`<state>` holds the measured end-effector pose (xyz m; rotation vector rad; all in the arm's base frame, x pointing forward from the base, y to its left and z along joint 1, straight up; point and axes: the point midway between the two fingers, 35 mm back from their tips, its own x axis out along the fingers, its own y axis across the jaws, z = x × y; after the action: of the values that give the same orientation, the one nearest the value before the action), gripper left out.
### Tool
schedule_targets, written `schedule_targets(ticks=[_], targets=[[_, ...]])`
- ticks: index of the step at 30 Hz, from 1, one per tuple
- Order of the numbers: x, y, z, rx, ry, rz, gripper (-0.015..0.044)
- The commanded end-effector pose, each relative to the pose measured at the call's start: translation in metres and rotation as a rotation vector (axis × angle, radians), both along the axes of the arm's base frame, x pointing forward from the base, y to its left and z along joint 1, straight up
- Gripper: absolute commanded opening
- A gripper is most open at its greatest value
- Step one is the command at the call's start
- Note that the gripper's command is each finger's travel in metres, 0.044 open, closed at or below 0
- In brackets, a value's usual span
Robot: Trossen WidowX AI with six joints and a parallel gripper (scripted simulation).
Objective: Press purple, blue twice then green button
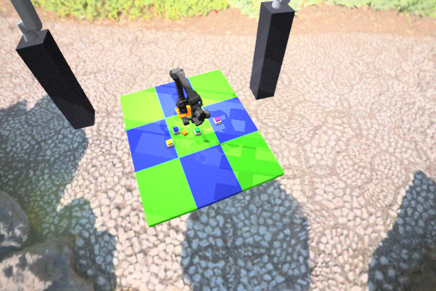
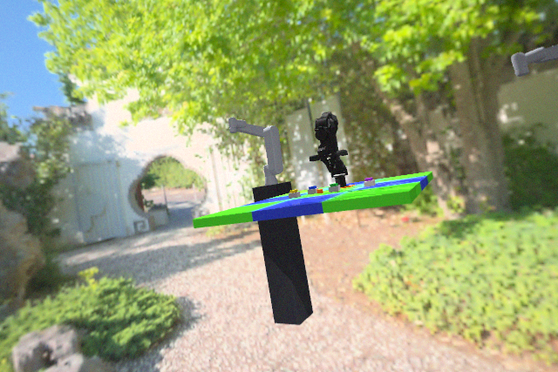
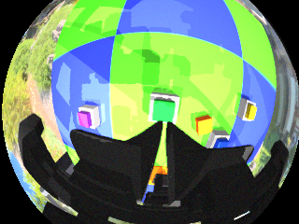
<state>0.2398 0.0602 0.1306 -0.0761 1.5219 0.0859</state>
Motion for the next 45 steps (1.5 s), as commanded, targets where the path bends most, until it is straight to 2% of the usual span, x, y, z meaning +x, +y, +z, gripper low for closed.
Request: schedule_targets(ticks=[1,27,45], targets=[[-0.004,0.000,-0.031,-0.005,0.025,-0.003,0.0020],[-0.004,0.000,-0.064,-0.005,0.025,-0.003,0.0020],[-0.004,0.000,-0.065,-0.005,0.025,-0.003,0.0020]])
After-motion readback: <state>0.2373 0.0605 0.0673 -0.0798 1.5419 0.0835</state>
